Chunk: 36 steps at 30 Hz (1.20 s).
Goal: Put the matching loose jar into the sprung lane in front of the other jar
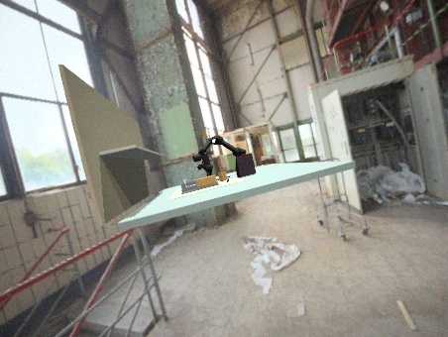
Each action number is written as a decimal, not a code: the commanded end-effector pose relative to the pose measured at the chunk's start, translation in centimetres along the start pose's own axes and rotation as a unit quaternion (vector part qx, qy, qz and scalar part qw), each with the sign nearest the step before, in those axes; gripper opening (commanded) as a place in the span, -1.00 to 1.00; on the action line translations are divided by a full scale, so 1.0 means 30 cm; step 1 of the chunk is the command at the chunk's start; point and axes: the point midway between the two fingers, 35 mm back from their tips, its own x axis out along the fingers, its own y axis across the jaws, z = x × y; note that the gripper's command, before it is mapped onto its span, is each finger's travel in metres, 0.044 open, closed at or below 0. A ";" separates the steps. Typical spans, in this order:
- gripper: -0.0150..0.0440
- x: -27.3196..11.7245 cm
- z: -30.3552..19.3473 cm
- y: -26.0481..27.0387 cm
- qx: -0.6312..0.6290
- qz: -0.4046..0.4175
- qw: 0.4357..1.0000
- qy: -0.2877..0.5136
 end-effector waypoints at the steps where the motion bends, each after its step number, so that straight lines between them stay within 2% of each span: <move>1: -0.49 -0.009 0.023 -0.005 0.006 -0.002 1.000 -0.009; 36: -0.49 0.004 0.035 -0.005 0.006 -0.002 1.000 -0.009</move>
